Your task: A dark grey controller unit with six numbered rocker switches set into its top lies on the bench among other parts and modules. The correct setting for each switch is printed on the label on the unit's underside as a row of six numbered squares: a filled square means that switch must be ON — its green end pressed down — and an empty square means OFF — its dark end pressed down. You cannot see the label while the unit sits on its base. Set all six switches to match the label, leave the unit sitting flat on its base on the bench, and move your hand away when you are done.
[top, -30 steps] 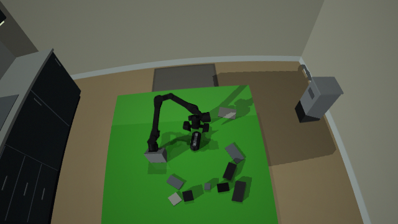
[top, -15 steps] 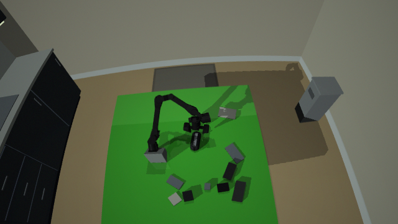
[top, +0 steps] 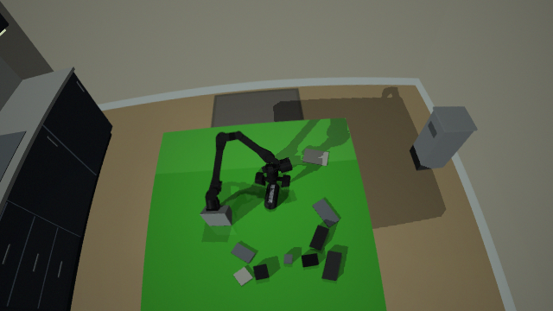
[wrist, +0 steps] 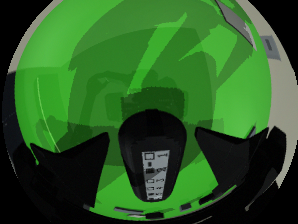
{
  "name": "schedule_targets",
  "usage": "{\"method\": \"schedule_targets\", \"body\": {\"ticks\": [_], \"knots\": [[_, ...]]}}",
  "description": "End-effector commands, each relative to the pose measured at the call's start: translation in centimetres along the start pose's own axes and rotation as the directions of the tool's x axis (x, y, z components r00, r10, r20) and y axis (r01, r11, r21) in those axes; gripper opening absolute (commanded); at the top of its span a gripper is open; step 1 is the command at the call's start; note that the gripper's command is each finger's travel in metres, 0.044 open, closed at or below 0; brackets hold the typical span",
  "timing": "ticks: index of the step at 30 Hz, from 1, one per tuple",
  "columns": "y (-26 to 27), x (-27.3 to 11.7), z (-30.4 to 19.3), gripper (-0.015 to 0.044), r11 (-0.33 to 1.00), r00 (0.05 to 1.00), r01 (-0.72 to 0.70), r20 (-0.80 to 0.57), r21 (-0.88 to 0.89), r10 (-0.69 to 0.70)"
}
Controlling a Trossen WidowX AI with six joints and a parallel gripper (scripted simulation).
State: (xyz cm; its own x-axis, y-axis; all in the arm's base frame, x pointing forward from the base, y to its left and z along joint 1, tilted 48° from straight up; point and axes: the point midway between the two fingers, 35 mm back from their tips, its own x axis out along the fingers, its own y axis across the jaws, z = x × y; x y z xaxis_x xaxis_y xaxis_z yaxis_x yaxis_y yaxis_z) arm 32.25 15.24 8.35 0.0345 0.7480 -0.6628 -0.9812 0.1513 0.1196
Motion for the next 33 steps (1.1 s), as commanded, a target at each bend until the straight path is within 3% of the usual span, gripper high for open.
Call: {"method": "schedule_targets", "body": {"ticks": [1,5,33], "knots": [[0.02,0.46,-0.26,0.0414,1.0,1.0,-0.003,-0.004,0.01,0.003],[0.02,0.46,-0.26,0.0326,1.0,1.0,-0.003,-0.004,0.01,0.003],[0.02,-0.53,-0.54,0.0336,1.0,1.0,-0.003,-0.005,0.01,0.003]]}}
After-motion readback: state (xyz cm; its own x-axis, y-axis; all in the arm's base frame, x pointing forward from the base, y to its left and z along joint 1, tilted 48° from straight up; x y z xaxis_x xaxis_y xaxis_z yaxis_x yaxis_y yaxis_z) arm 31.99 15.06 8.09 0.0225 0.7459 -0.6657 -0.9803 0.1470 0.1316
